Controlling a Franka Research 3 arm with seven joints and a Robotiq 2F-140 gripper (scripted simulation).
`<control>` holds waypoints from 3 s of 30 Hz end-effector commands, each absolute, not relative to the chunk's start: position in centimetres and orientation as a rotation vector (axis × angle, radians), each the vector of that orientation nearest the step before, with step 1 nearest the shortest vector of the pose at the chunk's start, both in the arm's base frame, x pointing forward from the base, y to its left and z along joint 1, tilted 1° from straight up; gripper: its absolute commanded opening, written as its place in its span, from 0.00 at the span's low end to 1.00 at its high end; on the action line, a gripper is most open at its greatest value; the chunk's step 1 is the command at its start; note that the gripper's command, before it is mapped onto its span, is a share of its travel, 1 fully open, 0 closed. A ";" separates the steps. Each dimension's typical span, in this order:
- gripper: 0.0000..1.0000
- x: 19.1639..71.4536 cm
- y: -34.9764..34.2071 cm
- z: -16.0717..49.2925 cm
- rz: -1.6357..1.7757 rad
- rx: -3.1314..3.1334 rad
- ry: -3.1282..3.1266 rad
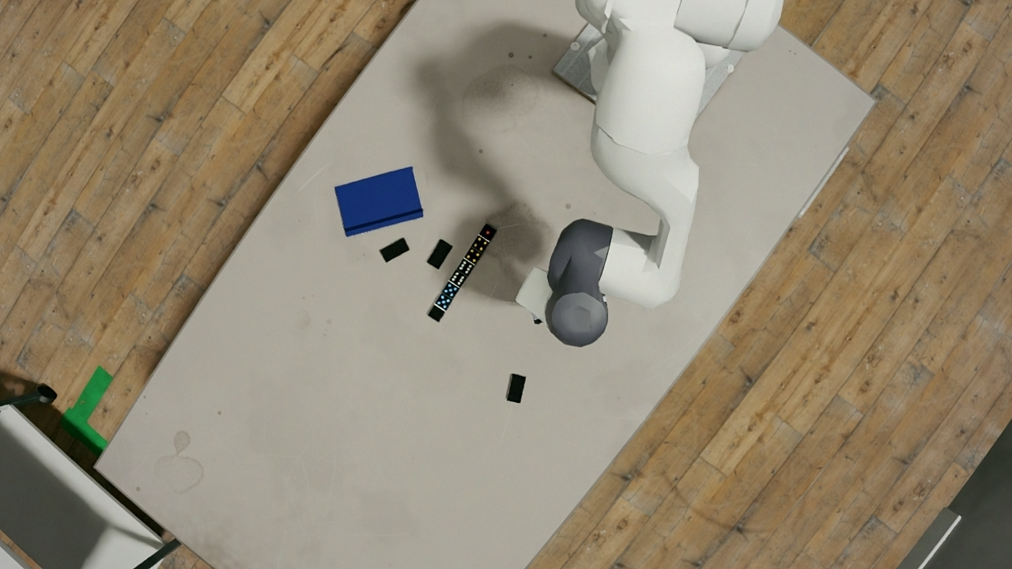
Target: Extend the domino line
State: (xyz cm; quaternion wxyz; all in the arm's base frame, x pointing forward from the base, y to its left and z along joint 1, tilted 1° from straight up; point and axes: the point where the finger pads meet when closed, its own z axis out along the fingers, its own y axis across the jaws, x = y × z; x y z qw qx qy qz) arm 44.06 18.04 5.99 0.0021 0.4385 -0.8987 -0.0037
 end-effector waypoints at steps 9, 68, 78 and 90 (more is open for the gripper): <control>0.23 44.1 17.9 6.1 -0.028 1.387 -2.837; 0.23 42.7 16.1 6.1 -0.284 1.511 -3.096; 0.23 42.4 15.7 6.0 -0.345 1.536 -3.148; 0.23 42.0 15.3 5.8 -0.417 1.563 -3.205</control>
